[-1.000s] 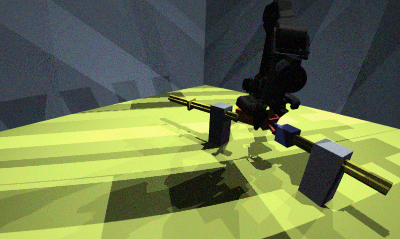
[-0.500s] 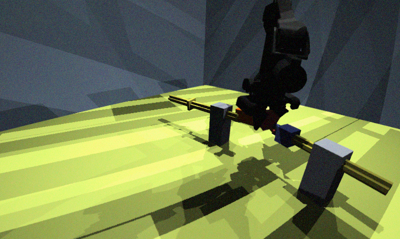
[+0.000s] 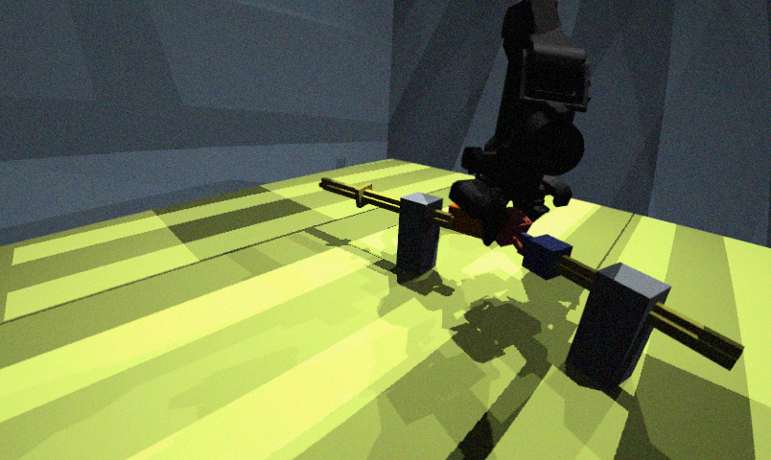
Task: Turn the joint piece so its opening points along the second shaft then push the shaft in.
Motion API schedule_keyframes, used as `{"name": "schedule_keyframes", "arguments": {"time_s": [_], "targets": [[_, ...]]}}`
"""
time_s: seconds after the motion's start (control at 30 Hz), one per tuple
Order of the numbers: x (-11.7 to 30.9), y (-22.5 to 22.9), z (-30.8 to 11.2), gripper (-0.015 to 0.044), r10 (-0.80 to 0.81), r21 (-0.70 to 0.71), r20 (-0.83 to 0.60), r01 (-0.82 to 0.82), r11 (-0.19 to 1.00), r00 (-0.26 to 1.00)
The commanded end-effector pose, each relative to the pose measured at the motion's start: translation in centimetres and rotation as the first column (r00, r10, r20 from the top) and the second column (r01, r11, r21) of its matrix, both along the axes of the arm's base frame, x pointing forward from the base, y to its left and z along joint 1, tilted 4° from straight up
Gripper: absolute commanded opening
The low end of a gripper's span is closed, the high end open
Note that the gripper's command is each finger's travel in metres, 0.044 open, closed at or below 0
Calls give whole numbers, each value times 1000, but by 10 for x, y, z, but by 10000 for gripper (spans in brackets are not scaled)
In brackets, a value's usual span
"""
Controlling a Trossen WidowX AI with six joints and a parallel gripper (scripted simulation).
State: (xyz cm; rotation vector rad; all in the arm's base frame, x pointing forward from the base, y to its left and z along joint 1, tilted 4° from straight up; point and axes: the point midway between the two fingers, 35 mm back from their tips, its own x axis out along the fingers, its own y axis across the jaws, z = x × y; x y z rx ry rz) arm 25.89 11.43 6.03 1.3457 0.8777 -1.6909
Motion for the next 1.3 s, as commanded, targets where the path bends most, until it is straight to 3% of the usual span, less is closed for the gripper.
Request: {"name": "schedule_keyframes", "arguments": {"time_s": [0.0, 0.2, 0.4, 0.67, 1.27], "targets": [[0, 0, 0, 156, 0, 0, 0, 0, 1000, 1000], [0, 0, 0, 147, 0, 0, 0, 0, 1000, 1000], [0, 0, 0, 0, 0, 0, 0, 0, 1000, 1000], [1, -1, -1, 0, 29, 26, 12, -29, 999, 1000], [13, -7, -13, 0, 270, 238, 130, -295, 925, 954]]}}
